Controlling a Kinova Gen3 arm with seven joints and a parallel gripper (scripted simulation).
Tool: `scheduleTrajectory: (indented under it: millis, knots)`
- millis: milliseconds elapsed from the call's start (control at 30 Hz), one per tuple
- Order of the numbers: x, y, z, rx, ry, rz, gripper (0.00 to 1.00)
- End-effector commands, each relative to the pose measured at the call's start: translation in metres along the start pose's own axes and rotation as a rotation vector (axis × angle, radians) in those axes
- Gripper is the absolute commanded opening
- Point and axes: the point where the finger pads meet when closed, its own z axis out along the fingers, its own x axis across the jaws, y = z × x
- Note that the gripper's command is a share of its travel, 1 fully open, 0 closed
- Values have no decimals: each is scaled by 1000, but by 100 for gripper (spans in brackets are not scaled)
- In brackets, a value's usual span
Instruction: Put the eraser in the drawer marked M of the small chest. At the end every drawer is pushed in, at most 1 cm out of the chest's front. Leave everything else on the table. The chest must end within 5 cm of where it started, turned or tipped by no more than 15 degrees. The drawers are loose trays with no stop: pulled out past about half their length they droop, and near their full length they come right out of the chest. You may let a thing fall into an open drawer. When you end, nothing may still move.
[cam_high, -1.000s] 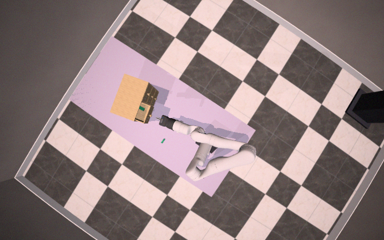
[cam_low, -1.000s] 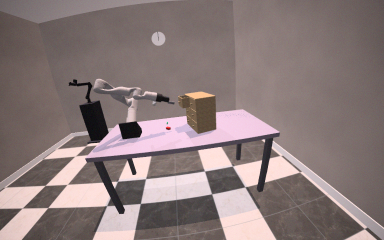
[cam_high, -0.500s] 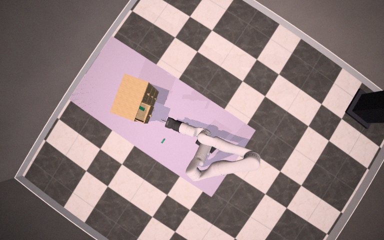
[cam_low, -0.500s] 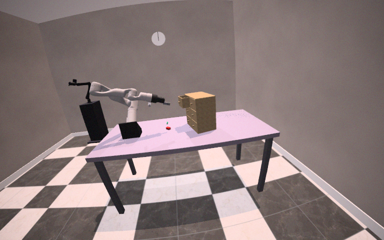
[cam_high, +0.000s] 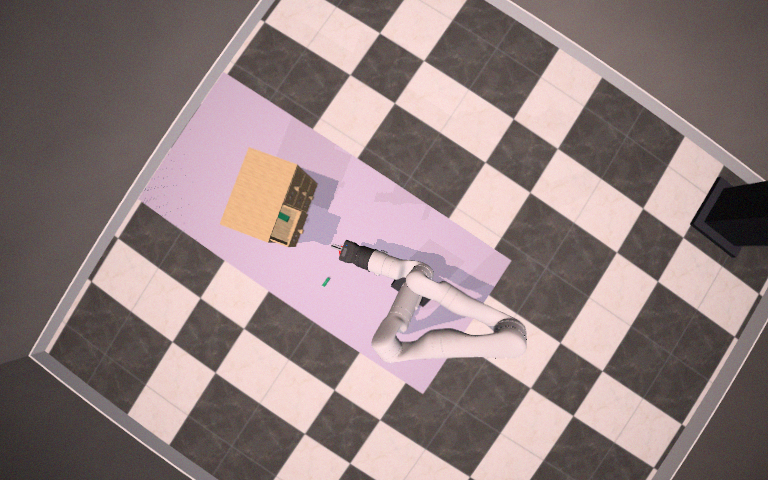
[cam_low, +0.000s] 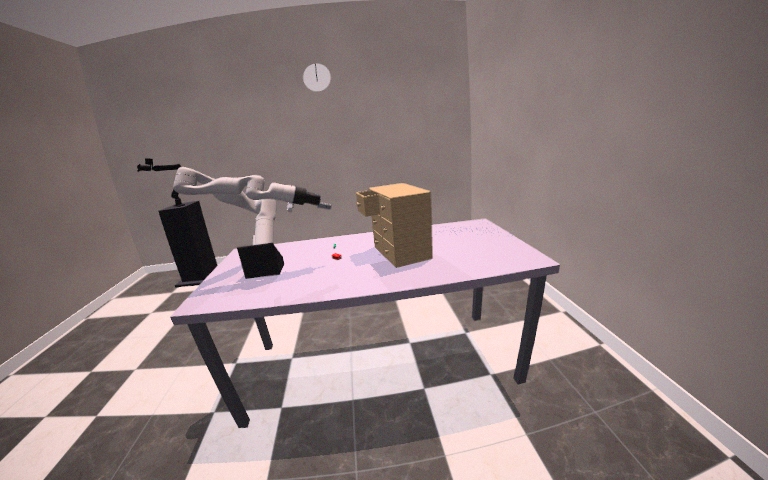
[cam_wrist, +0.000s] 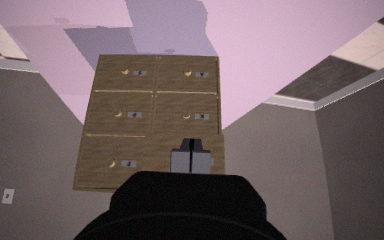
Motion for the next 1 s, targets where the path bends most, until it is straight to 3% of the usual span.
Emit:
scheduleTrajectory:
  millis: [0,600,967]
  knots:
    - [-8,5,-16,-11,-24,-8,0]
    - [-8,6,-20,15,-23,-8,0]
    - [-10,13,-31,136,-26,-12,0]
